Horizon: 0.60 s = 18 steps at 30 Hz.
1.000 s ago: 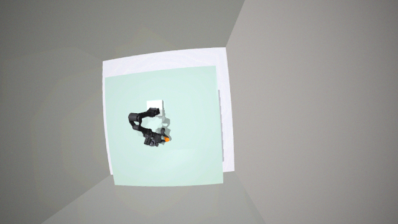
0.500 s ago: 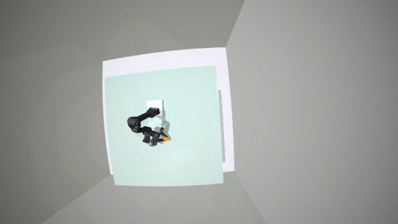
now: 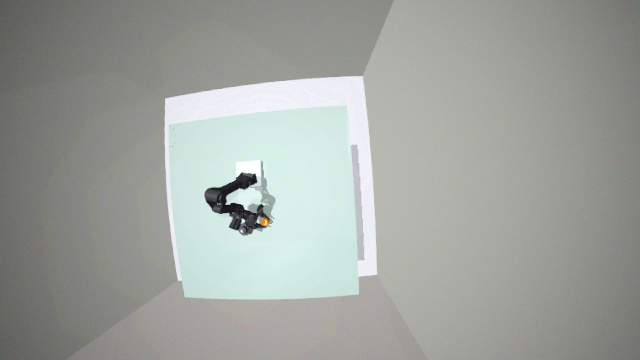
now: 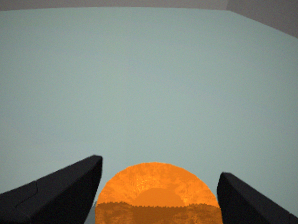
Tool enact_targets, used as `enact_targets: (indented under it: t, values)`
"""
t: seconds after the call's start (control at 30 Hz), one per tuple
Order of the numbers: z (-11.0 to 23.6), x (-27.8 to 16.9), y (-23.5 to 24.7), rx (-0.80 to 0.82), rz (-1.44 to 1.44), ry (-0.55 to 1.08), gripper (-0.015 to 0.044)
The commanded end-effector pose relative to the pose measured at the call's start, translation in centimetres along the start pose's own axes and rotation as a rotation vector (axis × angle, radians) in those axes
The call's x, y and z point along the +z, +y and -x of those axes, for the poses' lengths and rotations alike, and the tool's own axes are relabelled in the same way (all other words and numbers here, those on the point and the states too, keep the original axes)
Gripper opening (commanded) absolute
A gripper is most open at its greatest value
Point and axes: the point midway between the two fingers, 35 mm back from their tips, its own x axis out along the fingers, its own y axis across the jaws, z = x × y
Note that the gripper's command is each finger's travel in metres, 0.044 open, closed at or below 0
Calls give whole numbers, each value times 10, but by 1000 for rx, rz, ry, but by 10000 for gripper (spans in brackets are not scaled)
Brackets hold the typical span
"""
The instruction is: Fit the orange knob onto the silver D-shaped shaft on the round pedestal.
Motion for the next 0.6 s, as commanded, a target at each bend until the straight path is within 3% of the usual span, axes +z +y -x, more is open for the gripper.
enact_targets:
  t: [0.0,0.37,0.57]
  values:
    - [0,0,0,2,-4,-3,260]
    - [0,0,0,2,-4,-3,260]
    - [0,0,0,2,-4,-3,418]
